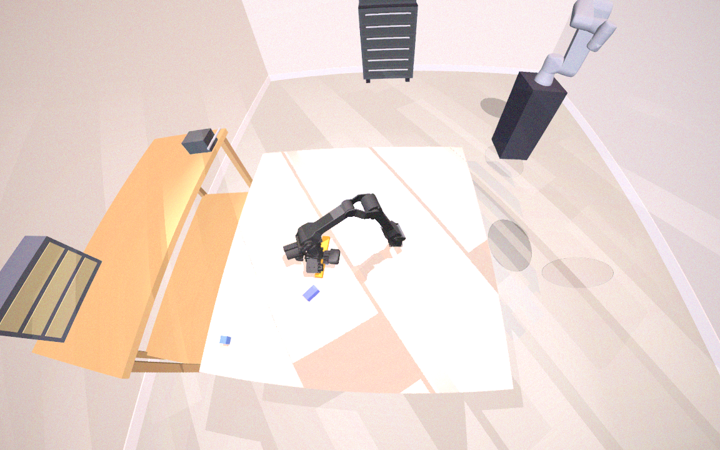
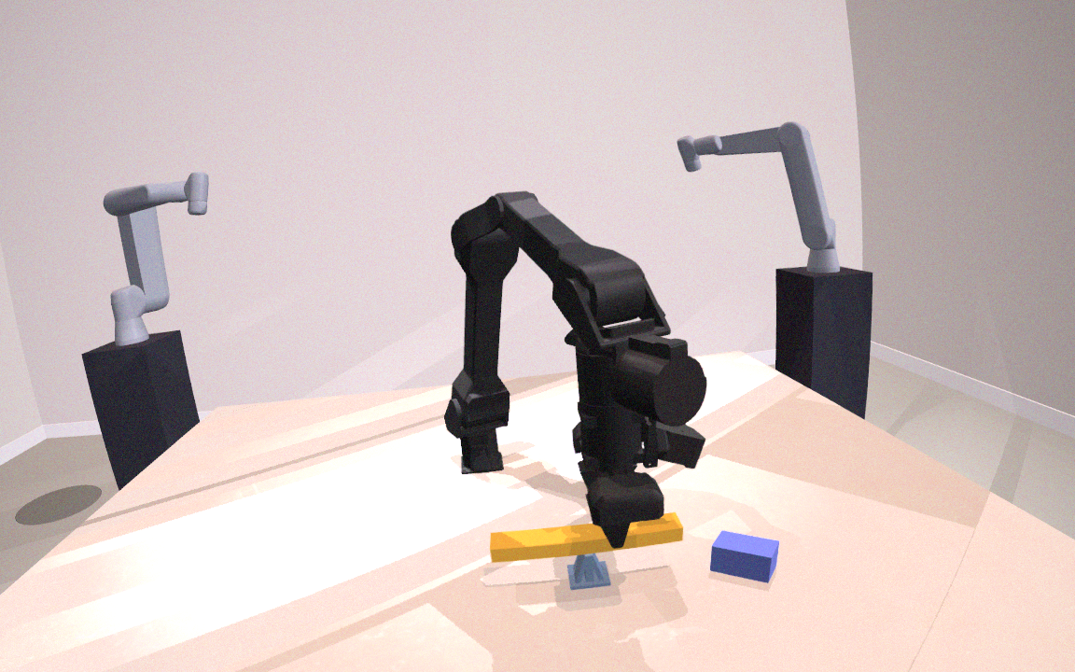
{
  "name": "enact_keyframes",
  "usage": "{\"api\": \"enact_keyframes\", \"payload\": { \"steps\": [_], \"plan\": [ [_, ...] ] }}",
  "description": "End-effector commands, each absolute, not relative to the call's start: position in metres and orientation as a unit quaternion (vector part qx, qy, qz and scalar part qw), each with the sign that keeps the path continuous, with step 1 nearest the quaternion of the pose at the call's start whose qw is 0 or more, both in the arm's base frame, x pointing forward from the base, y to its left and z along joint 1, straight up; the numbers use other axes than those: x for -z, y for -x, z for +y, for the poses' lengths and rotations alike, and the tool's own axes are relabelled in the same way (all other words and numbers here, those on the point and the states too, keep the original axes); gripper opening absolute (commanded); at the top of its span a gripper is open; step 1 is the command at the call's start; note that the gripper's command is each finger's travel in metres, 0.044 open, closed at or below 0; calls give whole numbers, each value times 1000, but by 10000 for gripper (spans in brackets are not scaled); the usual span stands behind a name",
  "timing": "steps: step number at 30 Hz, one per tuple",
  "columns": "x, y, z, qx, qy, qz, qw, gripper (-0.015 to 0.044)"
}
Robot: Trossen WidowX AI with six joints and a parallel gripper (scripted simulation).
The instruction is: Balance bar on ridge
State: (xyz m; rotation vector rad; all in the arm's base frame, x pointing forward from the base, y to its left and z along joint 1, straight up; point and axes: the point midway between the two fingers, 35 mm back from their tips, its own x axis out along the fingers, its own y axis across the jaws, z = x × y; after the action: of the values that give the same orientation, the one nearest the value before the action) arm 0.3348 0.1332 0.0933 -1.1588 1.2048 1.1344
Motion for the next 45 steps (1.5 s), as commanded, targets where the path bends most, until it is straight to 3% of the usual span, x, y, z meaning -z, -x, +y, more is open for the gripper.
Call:
{"api": "enact_keyframes", "payload": {
  "steps": [1, 37, 45],
  "plan": [
    [-93, -335, 133, -476, 486, 505, 532, 169],
    [-93, -335, 133, -476, 486, 505, 532, 185],
    [-93, -335, 133, -476, 486, 505, 532, 395]
  ]
}}
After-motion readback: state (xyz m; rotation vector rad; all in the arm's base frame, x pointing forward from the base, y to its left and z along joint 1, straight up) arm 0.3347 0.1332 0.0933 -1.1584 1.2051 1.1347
